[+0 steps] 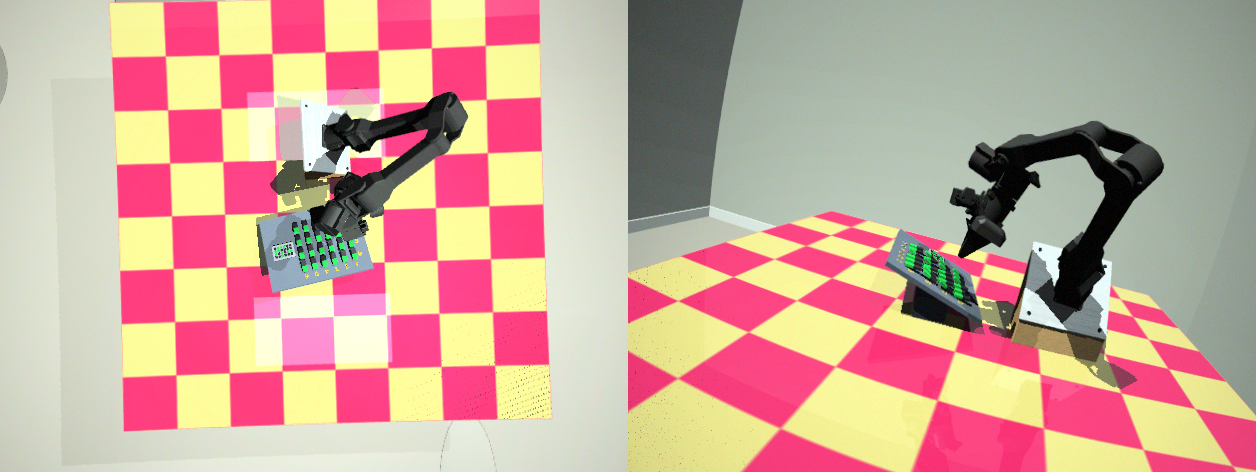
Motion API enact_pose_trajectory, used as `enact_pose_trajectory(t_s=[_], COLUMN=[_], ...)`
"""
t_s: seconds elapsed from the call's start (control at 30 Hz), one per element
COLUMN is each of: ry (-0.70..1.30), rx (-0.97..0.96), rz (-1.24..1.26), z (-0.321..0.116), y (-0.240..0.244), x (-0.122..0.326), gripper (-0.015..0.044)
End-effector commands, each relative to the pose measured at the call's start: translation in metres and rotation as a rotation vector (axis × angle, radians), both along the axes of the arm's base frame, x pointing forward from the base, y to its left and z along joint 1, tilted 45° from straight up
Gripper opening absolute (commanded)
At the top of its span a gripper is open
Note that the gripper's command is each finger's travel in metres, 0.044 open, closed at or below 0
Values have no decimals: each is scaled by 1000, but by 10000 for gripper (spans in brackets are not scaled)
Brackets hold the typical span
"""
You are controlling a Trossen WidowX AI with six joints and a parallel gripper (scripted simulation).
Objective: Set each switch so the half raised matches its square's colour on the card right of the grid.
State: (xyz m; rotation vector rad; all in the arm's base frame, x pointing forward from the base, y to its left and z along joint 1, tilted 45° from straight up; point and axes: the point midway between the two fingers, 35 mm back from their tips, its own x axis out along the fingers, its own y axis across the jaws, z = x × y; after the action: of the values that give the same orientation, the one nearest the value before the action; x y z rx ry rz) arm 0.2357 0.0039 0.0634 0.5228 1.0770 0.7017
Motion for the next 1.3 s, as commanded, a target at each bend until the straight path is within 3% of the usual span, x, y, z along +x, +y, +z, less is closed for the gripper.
enact_pose_trajectory(t_s=[0.0,0.13,1.27], ry=[10,22,22], rx=[-1,-4,-3], rz=[4,18,18], z=[-4,-20,-35], y=[8,29,47], x=[-1,8,15], gripper=[0,0,0])
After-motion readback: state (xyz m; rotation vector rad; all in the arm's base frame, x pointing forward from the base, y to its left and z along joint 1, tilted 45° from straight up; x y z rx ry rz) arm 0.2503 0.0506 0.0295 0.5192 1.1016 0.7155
